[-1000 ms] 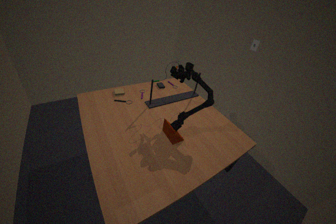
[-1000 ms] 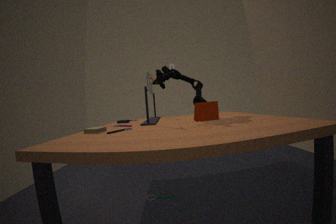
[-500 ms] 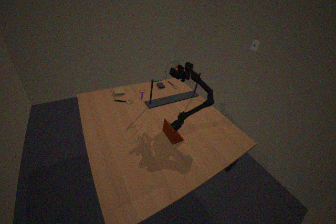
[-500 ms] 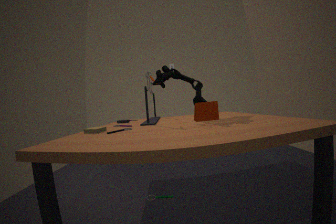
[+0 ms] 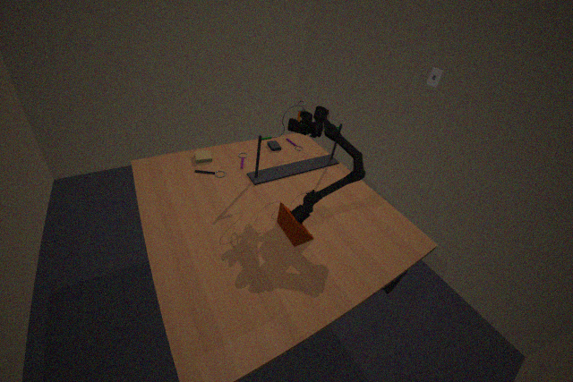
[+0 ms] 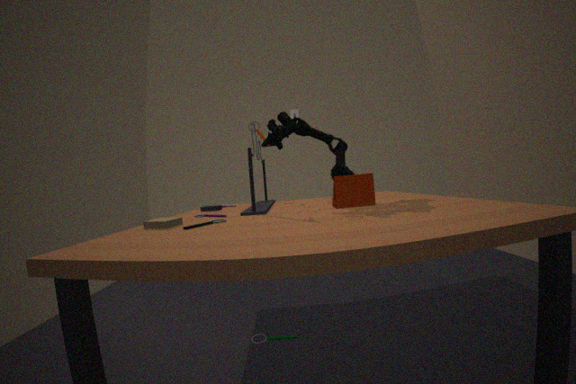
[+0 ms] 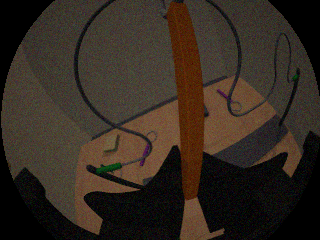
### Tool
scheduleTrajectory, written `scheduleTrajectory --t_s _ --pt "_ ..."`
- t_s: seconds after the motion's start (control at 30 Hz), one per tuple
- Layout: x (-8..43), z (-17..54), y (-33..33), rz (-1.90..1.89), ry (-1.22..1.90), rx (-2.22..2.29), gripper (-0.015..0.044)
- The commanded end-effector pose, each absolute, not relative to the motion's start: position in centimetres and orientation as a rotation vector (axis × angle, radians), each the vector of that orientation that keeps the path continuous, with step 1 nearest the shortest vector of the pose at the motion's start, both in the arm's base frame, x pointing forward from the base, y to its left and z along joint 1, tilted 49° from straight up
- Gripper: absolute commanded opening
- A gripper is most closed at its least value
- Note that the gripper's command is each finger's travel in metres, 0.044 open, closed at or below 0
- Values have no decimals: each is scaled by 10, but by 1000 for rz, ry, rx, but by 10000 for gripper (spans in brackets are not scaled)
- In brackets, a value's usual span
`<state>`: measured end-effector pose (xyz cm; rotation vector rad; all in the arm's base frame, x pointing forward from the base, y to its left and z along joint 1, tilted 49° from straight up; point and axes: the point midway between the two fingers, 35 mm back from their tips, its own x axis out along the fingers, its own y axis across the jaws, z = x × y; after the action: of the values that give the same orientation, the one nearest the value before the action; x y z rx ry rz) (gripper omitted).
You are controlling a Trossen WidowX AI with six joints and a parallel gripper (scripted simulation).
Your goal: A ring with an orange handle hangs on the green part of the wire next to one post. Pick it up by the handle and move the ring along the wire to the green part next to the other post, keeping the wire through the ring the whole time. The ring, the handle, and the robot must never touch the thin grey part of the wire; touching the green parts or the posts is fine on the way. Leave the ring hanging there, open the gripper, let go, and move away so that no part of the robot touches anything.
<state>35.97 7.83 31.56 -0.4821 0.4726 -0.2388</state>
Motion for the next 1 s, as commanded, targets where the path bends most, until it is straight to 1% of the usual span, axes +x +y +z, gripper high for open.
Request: scheduleTrajectory --t_s 0.0,0.97 --pt "359 316 76 -254 466 -544 -150" --pt "359 325 66 -341 418 -922 -150"
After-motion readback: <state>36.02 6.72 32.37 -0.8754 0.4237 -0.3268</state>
